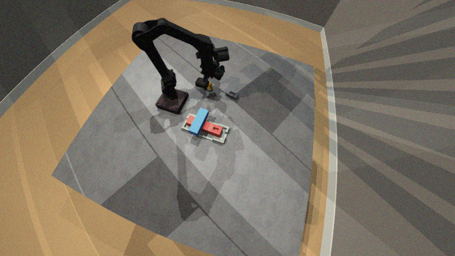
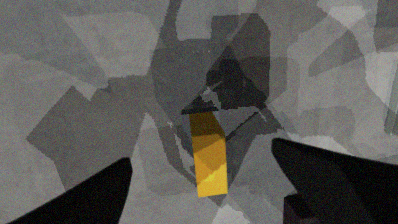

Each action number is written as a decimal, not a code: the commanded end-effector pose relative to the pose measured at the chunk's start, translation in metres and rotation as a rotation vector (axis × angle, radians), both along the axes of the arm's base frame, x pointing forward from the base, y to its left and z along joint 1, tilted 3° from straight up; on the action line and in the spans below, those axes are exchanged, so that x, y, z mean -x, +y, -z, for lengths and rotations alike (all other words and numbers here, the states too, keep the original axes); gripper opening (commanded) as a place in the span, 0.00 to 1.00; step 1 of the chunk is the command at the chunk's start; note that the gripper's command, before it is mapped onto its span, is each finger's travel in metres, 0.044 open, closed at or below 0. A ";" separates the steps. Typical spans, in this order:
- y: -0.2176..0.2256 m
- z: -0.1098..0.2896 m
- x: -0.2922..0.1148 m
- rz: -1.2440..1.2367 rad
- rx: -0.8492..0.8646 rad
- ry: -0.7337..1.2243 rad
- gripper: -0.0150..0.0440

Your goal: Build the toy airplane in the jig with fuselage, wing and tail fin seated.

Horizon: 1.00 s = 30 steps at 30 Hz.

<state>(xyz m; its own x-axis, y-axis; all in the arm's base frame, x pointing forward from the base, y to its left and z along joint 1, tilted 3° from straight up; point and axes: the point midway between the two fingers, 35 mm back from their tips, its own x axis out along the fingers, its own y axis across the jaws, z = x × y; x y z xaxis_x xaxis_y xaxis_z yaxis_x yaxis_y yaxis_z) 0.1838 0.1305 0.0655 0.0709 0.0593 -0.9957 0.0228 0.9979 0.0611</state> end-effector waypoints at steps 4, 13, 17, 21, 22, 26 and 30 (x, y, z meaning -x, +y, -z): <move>-0.001 0.012 0.001 0.003 0.009 0.008 1.00; -0.001 0.026 0.001 0.003 0.009 0.008 1.00; -0.001 0.027 0.001 0.003 0.009 0.008 0.91; -0.001 0.027 0.001 0.003 0.009 0.008 0.73; -0.001 0.027 0.001 0.003 0.009 0.008 0.69; -0.001 0.027 0.001 0.003 0.009 0.008 0.51; -0.001 0.027 0.001 0.003 0.009 0.008 0.37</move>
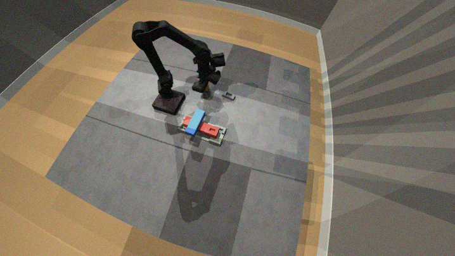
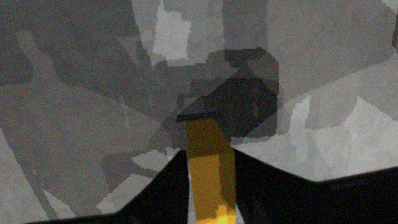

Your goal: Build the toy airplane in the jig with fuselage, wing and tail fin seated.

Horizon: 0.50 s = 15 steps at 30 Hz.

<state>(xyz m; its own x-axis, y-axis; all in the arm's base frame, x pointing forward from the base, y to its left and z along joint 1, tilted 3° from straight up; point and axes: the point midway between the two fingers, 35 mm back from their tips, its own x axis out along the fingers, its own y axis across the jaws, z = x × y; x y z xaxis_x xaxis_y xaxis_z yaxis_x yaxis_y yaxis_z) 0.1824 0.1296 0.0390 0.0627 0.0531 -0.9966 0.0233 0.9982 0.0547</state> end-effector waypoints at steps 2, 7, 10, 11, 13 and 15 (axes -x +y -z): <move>0.000 0.001 0.000 0.003 0.003 0.000 0.34; 0.000 0.001 0.000 0.003 0.003 0.000 0.25; 0.000 -0.002 0.000 0.001 0.007 0.005 0.25; 0.000 -0.003 0.000 -0.001 0.009 0.009 0.25; 0.001 -0.005 0.000 -0.003 0.014 0.014 0.25; 0.001 -0.007 0.000 -0.004 0.015 0.017 0.25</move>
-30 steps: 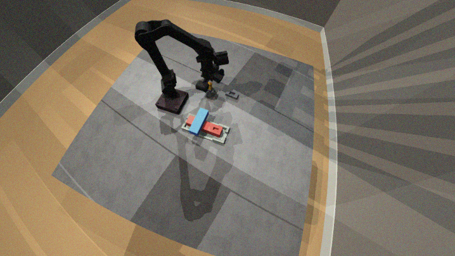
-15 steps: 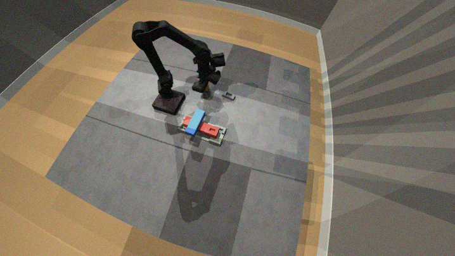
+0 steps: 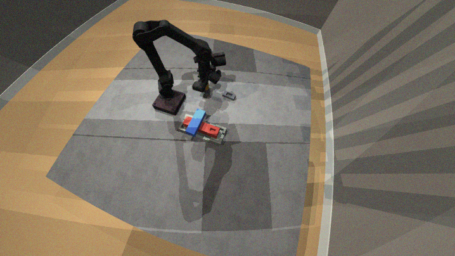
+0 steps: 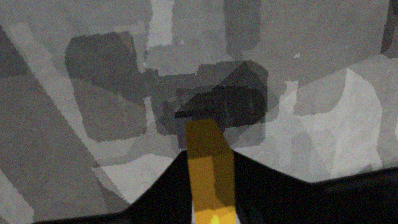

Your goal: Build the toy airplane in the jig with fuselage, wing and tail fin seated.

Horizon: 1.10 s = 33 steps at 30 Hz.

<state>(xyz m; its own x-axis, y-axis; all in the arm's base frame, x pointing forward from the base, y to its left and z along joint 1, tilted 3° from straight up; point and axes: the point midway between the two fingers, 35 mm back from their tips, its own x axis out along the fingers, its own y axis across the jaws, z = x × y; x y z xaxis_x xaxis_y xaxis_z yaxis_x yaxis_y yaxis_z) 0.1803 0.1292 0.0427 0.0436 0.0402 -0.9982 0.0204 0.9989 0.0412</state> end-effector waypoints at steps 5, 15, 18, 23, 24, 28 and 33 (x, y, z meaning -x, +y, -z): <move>0.002 -0.016 -0.004 0.000 0.001 -0.005 0.25; 0.003 -0.047 -0.006 0.002 -0.003 -0.009 0.25; 0.003 -0.057 -0.005 0.003 -0.004 -0.011 0.25; 0.002 -0.072 -0.005 0.004 -0.005 -0.013 0.25; 0.002 -0.076 -0.004 0.004 -0.006 -0.013 0.25; 0.000 -0.088 -0.003 0.005 -0.007 -0.015 0.25; -0.002 -0.104 0.000 0.006 -0.008 -0.017 0.25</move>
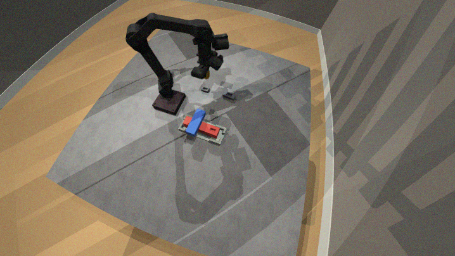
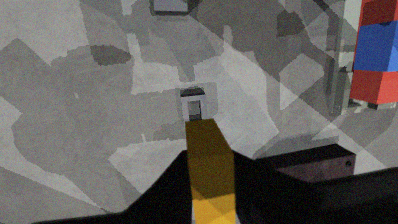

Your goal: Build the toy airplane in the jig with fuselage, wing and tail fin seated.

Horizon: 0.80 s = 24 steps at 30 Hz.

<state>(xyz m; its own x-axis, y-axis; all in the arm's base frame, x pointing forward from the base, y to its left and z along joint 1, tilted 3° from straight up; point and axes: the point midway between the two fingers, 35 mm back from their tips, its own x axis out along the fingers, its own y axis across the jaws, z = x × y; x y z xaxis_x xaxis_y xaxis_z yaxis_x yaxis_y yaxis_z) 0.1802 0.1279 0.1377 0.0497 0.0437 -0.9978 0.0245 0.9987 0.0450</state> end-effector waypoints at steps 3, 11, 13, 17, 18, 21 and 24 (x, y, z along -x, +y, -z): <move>-0.002 -0.019 0.002 0.002 -0.005 -0.012 0.25; -0.006 -0.033 0.005 0.003 -0.006 -0.014 0.25; -0.008 -0.032 0.001 0.003 -0.006 -0.014 0.25; -0.012 -0.031 -0.007 0.003 -0.005 -0.014 0.25; -0.013 -0.031 -0.009 0.003 -0.004 -0.014 0.25; -0.016 -0.030 -0.016 0.004 -0.003 -0.014 0.25; -0.020 -0.030 -0.022 0.004 -0.002 -0.014 0.25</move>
